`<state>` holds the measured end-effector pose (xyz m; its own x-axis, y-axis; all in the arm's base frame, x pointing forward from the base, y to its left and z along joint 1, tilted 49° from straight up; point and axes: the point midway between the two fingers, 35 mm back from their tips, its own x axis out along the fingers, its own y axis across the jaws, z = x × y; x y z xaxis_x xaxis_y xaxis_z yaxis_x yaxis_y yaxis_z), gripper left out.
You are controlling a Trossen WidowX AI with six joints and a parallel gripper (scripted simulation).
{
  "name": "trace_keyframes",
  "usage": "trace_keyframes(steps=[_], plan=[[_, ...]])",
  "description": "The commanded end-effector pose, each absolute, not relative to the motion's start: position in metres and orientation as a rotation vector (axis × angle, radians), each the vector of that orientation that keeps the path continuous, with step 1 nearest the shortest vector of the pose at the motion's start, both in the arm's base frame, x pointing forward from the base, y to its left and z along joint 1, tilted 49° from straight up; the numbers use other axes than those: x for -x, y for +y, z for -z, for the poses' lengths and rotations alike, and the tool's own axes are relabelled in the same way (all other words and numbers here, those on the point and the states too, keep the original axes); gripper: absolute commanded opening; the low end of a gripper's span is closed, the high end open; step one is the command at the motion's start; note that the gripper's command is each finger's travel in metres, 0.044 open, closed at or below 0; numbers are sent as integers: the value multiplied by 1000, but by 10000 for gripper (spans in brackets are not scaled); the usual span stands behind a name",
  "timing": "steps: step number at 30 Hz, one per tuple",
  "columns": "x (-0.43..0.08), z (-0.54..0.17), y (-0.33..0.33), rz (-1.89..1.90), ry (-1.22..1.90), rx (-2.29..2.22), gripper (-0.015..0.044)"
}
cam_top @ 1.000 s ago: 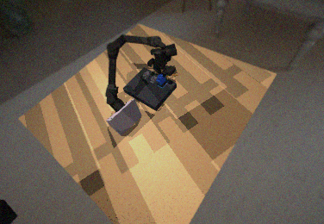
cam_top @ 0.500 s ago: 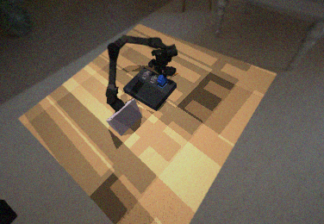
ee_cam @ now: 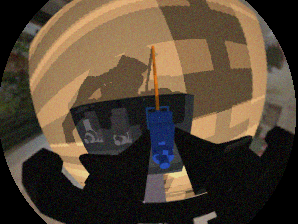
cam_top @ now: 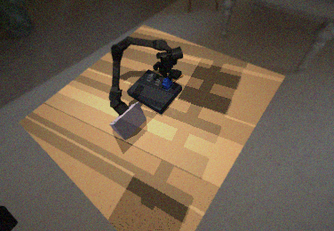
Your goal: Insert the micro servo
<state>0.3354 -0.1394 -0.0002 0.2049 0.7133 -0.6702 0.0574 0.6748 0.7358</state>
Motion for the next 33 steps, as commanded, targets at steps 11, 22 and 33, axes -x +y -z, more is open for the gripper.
trace_keyframes(steps=[11,22,33], plan=[[-338,9,-130,-516,1301,-739,0],[-340,15,-123,-517,1301,-739,0],[-343,23,-115,-517,1300,-740,0]])
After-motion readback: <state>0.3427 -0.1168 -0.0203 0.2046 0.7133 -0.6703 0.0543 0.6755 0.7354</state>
